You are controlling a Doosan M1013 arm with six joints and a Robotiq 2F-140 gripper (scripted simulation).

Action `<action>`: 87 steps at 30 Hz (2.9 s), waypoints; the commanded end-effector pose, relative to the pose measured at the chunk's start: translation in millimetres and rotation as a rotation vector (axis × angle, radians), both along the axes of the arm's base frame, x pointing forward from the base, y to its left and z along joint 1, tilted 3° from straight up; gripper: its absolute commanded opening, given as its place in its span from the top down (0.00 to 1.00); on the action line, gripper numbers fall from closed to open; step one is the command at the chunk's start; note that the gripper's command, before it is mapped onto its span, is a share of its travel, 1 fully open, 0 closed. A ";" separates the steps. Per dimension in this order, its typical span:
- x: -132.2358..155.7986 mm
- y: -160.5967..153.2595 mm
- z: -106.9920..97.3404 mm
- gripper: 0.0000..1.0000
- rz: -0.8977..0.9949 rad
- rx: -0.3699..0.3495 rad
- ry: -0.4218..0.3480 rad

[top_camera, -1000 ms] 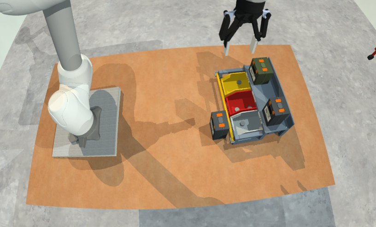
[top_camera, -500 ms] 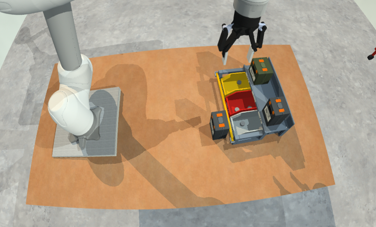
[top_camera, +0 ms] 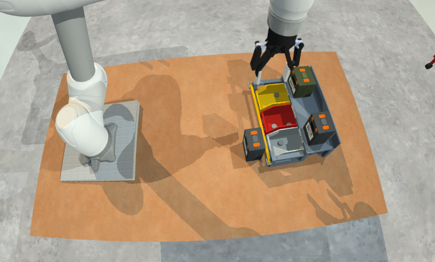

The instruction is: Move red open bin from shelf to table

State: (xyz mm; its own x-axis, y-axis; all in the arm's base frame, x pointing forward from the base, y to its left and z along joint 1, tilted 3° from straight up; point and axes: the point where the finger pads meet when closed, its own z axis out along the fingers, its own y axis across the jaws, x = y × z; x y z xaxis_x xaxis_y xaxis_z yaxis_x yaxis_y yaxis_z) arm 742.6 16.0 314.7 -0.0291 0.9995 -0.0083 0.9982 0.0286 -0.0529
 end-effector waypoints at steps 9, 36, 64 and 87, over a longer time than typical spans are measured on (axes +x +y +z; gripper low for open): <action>-1.9 -0.1 -30.6 0.43 0.000 0.001 -0.001; -6.2 -0.7 -105.5 0.43 0.000 0.001 -0.001; -7.6 -0.9 -130.5 0.43 0.000 0.001 -0.001; -7.3 -0.9 -125.5 0.43 0.000 0.001 -0.001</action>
